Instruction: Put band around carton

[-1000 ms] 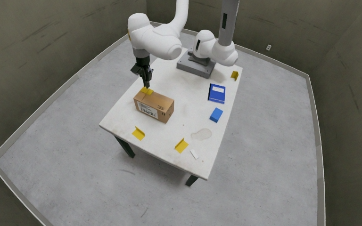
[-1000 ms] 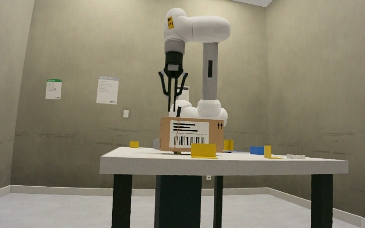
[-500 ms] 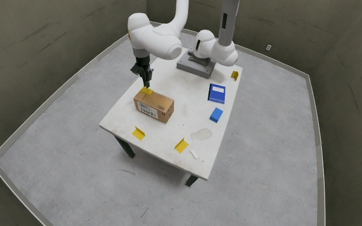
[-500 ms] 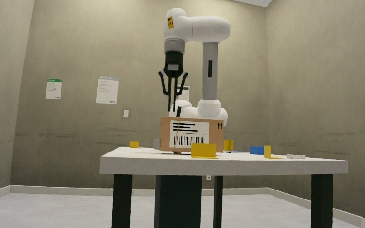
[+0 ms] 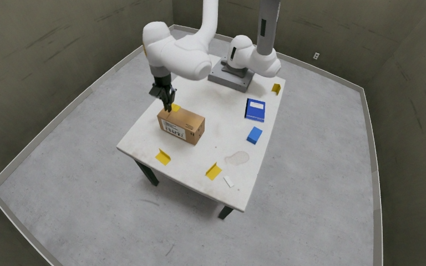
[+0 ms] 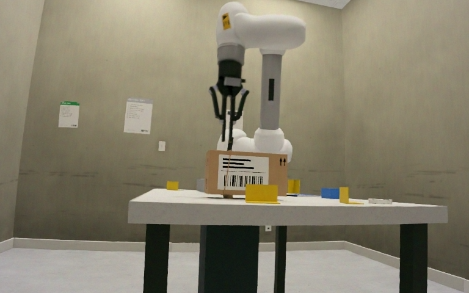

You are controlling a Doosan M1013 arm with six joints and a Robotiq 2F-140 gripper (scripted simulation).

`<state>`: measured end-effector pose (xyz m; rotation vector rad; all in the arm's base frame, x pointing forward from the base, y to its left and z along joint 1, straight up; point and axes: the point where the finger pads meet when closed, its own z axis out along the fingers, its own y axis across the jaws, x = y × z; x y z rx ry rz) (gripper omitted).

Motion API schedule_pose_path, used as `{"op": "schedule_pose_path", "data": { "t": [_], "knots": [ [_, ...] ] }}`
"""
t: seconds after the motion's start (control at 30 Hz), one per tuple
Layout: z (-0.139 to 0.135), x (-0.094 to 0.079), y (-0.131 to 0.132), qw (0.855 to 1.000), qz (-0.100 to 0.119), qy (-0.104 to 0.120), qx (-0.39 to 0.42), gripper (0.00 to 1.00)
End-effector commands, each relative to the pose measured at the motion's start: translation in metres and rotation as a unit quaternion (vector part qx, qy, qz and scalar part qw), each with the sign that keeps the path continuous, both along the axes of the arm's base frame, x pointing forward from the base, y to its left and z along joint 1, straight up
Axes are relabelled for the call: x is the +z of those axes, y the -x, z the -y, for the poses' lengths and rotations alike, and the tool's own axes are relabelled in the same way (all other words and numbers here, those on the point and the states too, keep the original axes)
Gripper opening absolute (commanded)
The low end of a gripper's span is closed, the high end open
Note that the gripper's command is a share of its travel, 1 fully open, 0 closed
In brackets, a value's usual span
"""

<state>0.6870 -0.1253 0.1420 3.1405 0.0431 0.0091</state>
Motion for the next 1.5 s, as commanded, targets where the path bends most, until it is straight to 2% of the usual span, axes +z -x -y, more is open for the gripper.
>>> {"op": "schedule_pose_path", "data": {
  "t": [0.0, 0.83, 1.47],
  "knots": [
    [-0.0037, -0.0010, -0.0236, 0.999, -0.002, -0.002, 0.032, 0.18],
    [-0.0037, -0.0018, -0.0236, 0.999, -0.002, -0.002, 0.032, 0.18],
    [-0.0038, -0.0107, -0.0236, 0.999, -0.002, -0.002, 0.032, 0.18]
  ]
}}
